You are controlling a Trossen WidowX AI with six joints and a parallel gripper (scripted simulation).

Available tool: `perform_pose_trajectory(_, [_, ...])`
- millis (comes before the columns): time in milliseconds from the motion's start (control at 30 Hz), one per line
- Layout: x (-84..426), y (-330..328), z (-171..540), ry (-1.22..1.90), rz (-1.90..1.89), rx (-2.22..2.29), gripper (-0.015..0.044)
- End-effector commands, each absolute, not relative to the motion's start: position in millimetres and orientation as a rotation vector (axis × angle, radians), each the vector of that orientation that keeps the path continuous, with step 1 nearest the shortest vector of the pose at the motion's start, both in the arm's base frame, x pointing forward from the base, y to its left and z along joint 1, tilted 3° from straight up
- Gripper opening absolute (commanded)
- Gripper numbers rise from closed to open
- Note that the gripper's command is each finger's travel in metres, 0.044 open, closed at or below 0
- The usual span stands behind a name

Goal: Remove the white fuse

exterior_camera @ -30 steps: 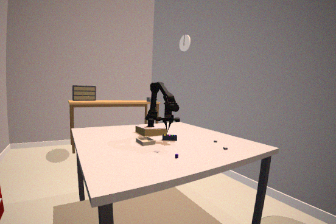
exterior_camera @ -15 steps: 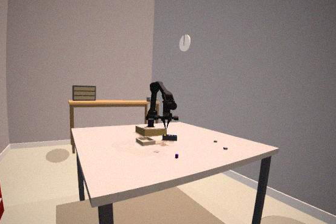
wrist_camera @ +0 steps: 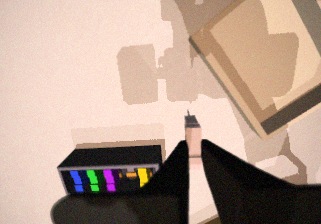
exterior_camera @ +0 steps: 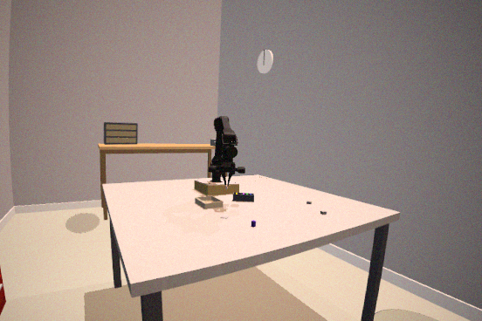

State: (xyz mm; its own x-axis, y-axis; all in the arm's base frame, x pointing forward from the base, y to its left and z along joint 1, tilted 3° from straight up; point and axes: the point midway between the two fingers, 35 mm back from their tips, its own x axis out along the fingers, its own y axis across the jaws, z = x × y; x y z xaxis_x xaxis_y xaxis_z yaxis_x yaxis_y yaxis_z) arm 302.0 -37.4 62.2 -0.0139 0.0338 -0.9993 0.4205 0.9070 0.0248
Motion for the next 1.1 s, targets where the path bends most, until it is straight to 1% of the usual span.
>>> perform_pose_trajectory(0, [305.5,-56.4,62.3,1.563,-0.320,0.357,0.0000])
perform_pose_trajectory(467, [305.0,-135.1,58.5,1.564,-0.325,0.351,0.0000])
perform_pose_trajectory(1067, [305.0,-135.9,35.0,1.564,-0.325,0.351,0.0000])
